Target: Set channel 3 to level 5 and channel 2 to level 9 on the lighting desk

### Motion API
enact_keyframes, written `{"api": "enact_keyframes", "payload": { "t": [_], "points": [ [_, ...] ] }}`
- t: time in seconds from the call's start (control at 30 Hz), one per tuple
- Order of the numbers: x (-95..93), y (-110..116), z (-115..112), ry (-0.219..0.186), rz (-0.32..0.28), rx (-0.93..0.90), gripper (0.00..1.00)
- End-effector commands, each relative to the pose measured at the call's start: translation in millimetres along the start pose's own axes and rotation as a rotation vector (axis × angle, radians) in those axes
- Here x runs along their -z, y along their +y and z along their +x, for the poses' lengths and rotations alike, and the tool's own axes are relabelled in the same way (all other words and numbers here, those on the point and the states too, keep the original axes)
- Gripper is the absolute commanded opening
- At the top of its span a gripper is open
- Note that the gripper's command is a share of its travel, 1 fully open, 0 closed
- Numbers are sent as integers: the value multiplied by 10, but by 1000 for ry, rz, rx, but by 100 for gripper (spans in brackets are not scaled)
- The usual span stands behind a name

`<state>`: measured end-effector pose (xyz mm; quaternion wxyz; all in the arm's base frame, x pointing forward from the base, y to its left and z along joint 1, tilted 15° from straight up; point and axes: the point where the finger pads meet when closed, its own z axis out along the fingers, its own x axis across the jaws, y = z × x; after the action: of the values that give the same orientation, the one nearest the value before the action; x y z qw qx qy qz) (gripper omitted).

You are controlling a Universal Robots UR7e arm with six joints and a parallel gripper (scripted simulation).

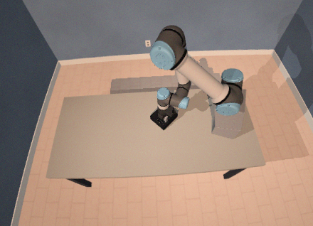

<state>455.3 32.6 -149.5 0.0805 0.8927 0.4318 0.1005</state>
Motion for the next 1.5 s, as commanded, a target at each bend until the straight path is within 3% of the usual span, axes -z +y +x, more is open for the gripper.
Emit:
{"api": "enact_keyframes", "payload": {
  "t": [0.0, 1.47],
  "points": [
    [-20, 3, 3, 1, -1, 0, 0],
    [-120, 2, 4, 1, -1, 0, 0]
  ]
}}
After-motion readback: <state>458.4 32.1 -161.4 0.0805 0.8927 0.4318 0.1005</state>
